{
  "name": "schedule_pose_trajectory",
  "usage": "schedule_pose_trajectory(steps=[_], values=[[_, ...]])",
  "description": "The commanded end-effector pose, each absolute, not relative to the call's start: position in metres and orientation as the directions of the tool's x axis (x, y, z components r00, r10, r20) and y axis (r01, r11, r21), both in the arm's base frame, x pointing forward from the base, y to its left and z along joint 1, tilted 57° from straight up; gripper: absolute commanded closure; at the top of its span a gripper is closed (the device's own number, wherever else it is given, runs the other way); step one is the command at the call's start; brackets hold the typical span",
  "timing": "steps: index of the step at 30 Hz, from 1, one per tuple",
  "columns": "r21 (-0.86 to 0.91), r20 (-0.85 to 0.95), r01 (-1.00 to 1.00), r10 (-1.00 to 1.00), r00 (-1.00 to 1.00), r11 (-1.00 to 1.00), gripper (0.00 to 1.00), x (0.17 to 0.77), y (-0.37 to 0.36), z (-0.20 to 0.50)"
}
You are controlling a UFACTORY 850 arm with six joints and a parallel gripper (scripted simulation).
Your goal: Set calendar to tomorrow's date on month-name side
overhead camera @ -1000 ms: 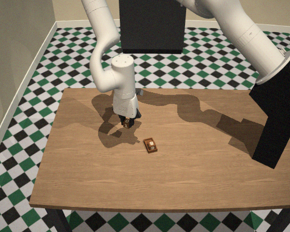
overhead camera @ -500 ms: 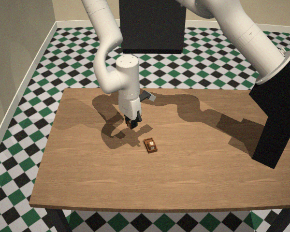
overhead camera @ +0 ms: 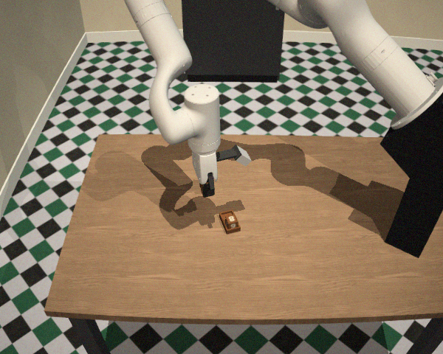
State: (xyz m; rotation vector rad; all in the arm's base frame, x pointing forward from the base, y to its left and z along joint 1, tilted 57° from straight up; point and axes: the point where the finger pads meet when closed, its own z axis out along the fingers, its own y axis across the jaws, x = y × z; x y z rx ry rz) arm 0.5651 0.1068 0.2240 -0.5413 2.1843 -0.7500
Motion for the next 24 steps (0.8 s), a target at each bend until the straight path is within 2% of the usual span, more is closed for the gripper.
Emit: schedule_pose_trajectory(steps=[1,11,14,16,24], values=[[-0.559,-0.631,-0.031,-0.45,-0.632,0.828,0.73,0.56,0.106,0.219],[-0.334,-0.774,0.167,-0.169,-0.61,0.928,0.73,0.552,0.104,0.21],[-0.317,-0.782,0.18,-0.149,-0.606,0.931,0.73,0.551,0.104,0.21],[-0.223,-0.813,0.25,-0.038,-0.58,0.942,0.73,0.548,0.103,0.207],[-0.035,-0.843,0.372,0.173,-0.51,0.928,0.73,0.541,0.102,0.201]])
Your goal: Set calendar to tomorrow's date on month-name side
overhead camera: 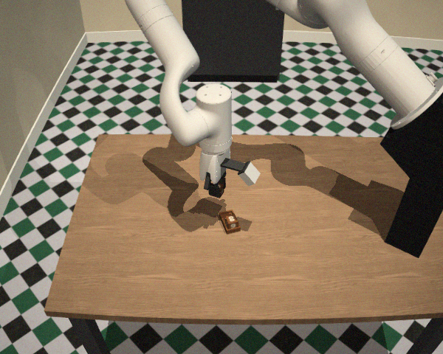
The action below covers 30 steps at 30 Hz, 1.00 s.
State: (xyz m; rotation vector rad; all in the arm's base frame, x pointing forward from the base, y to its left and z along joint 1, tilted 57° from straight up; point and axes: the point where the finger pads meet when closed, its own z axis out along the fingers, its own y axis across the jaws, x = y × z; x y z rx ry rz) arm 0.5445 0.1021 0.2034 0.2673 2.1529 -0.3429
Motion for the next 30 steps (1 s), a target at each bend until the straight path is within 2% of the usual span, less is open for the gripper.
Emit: schedule_pose_trajectory(steps=[1,6,9,20,30], values=[[0.008,-0.843,0.397,0.219,-0.491,0.918,0.73,0.54,0.101,0.199],[0.069,-0.841,0.431,0.285,-0.461,0.9,0.73,0.538,0.101,0.197],[0.197,-0.82,0.496,0.419,-0.39,0.846,0.73,0.533,0.1,0.193],[0.439,-0.719,0.59,0.659,-0.221,0.678,0.73,0.524,0.098,0.186],[0.512,-0.67,0.609,0.725,-0.16,0.606,0.73,0.521,0.097,0.183]])
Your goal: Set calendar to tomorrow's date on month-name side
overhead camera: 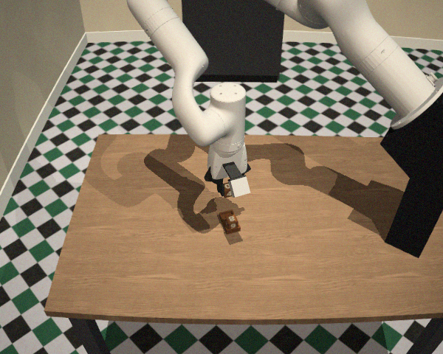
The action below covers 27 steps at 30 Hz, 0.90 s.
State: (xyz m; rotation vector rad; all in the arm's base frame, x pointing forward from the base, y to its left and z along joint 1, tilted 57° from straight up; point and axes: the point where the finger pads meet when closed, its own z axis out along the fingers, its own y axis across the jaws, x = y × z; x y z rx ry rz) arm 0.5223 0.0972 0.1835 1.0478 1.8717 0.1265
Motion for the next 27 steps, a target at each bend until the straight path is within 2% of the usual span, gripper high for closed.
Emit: schedule_pose_trajectory(steps=[1,27], values=[[0.513,-0.668,0.609,0.727,-0.158,0.604,0.73,0.5214,0.0973,0.1829],[0.515,-0.667,0.609,0.728,-0.157,0.603,0.73,0.528,0.0944,0.1781]])
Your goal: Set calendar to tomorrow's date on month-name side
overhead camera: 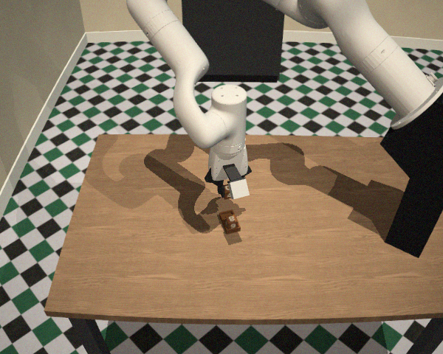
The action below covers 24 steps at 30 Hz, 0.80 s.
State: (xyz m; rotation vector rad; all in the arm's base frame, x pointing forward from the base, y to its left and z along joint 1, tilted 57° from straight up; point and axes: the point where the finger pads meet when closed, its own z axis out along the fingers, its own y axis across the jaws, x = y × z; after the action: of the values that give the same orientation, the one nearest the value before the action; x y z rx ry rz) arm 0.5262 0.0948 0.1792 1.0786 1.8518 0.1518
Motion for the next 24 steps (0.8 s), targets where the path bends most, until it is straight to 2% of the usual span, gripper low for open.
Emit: schedule_pose_trajectory(steps=[1,24], values=[[0.515,-0.667,0.609,0.728,-0.157,0.603,0.73,0.53,0.094,0.177],[0.515,-0.667,0.609,0.728,-0.157,0.603,0.73,0.572,0.076,0.147]])
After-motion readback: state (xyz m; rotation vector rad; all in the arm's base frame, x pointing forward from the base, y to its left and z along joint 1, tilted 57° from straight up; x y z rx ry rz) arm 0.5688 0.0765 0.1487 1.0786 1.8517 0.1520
